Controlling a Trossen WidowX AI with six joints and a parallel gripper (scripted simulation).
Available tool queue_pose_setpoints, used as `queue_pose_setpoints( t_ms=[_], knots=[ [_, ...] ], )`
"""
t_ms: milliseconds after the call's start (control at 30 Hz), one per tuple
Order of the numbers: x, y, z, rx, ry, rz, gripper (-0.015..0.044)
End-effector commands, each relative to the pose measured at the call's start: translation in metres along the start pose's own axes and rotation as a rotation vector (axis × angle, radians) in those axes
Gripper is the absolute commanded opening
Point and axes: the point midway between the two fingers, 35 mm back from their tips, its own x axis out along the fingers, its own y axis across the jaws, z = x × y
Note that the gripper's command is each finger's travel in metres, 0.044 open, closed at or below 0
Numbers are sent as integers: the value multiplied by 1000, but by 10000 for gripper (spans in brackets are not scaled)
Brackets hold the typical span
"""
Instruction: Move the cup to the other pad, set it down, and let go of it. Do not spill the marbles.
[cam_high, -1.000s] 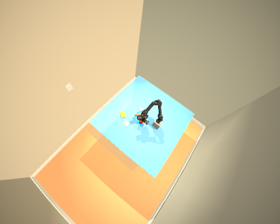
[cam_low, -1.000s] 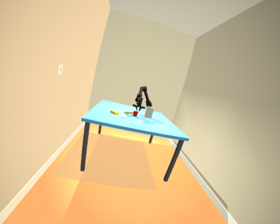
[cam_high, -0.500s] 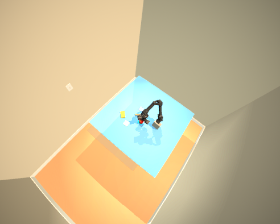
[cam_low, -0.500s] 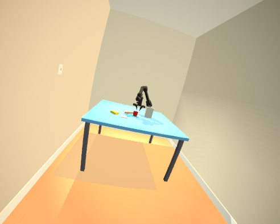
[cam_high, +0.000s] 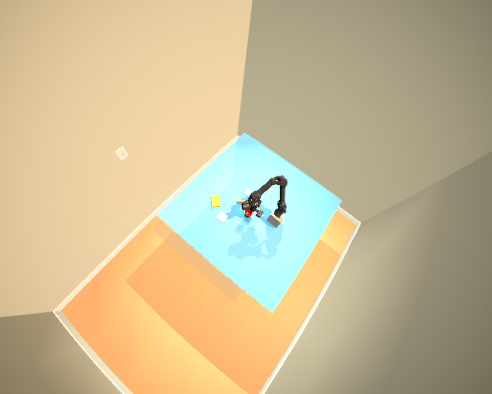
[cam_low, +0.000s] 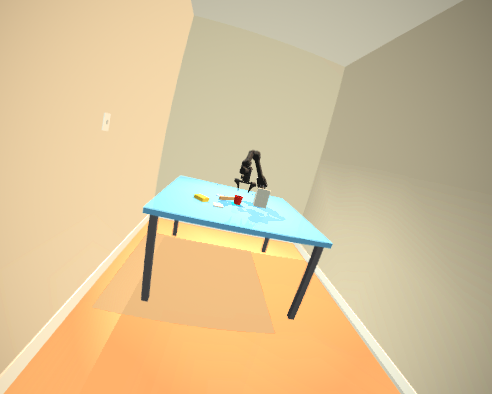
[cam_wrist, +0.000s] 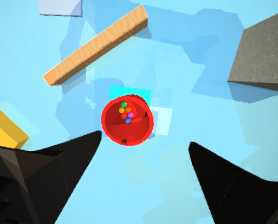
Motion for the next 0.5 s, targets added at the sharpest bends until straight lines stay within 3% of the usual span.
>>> queue_pose_setpoints(
  t_ms=[0,467],
  knots=[
    [-21,0,0,8,14,4,440],
    [-32,1,0,4,10,8,440]
  ],
)
